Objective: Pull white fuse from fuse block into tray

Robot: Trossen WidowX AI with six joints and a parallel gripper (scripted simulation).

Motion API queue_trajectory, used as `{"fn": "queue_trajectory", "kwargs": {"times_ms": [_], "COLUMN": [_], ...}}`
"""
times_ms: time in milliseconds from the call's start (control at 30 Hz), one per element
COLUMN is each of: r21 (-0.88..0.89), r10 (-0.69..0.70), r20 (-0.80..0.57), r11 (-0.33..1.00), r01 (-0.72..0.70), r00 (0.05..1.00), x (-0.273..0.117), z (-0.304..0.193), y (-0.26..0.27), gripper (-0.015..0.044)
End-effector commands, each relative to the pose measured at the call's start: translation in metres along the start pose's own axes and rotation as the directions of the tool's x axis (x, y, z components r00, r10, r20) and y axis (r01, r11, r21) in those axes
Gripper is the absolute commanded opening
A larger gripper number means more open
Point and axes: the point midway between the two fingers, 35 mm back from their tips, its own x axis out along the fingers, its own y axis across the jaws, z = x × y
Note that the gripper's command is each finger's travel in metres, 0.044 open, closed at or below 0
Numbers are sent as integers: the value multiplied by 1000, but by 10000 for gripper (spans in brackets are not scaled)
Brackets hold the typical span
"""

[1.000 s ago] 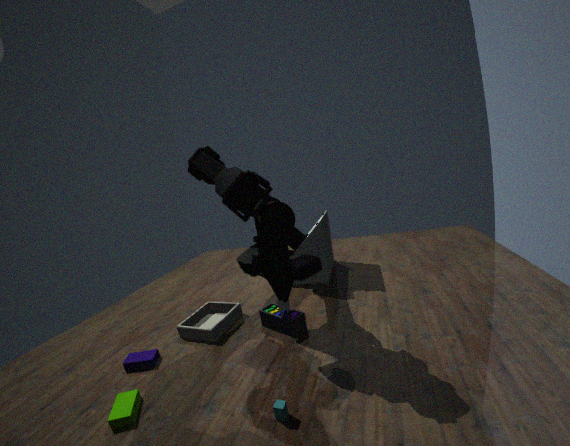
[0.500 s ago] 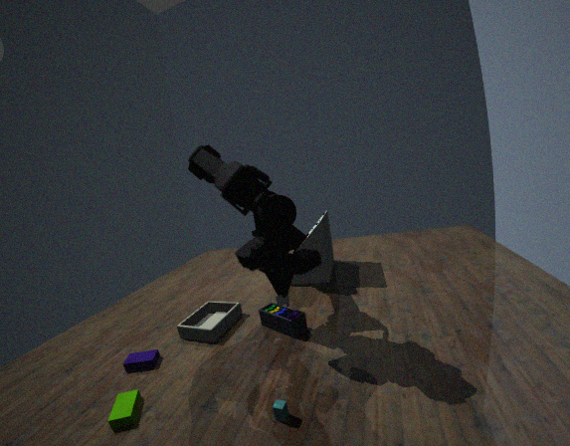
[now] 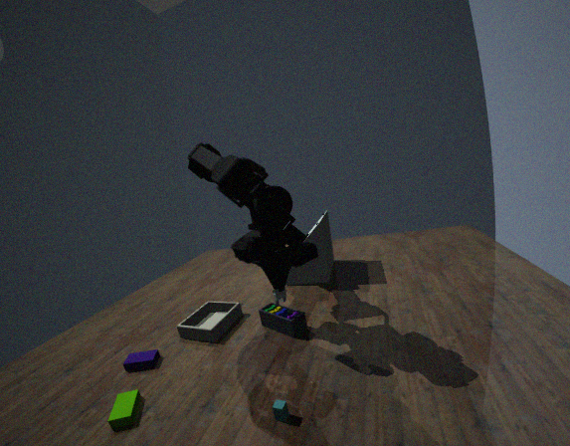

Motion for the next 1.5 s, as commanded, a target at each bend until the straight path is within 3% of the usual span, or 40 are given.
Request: {"fn": "queue_trajectory", "kwargs": {"times_ms": [0,767,1467], "r21": [8,10,10], "r10": [12,-7,-7], "r20": [-5,6,6], "r11": [1000,1000,1000], "r01": [-12,7,7], "r00": [1000,1000,1000], "x": [-2,-2,19], "z": [18,82,83], "y": [-20,-176,-177], "gripper": [0,0,0]}}
